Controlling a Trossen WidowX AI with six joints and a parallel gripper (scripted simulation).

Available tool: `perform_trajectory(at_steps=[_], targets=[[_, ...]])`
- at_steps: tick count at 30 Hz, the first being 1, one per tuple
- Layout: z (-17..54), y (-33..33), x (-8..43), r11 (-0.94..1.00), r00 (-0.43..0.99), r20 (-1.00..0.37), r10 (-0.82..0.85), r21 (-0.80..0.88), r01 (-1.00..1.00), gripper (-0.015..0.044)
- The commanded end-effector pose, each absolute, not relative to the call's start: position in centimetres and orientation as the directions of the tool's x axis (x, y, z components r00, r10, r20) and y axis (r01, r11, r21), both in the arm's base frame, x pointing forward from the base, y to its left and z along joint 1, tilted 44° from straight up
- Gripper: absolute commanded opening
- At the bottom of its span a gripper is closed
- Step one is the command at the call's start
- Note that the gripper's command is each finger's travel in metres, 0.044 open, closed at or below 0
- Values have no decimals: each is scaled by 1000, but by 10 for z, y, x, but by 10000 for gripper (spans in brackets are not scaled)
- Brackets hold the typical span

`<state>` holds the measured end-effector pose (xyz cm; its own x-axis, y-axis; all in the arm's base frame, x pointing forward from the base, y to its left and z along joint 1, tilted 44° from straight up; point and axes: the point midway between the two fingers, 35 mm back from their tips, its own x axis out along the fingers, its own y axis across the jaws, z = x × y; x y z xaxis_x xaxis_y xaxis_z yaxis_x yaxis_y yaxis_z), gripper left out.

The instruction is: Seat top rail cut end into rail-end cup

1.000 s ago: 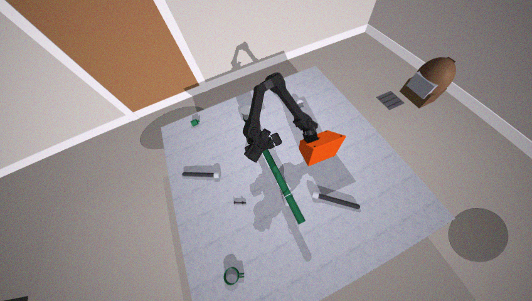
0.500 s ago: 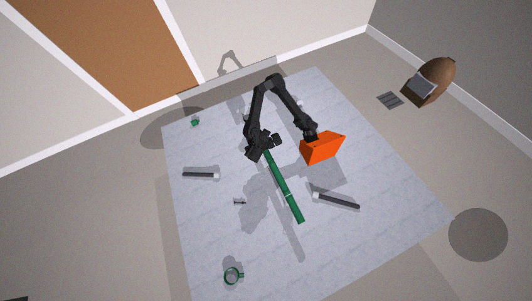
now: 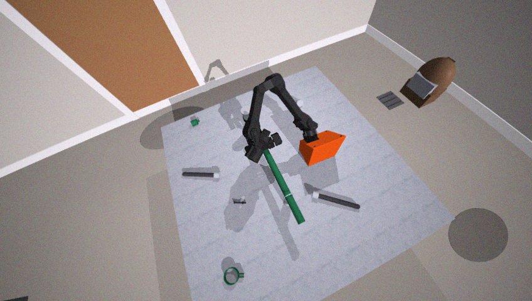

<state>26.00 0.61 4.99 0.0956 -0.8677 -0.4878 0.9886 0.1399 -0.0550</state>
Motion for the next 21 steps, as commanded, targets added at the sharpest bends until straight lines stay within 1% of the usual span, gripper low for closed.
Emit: perform_trajectory(at_steps=[1,21], targets=[[52,11,261,153,110,-487,-866,-50,987,0],[51,8,260,139,95,-483,-870,-57,989,0]])
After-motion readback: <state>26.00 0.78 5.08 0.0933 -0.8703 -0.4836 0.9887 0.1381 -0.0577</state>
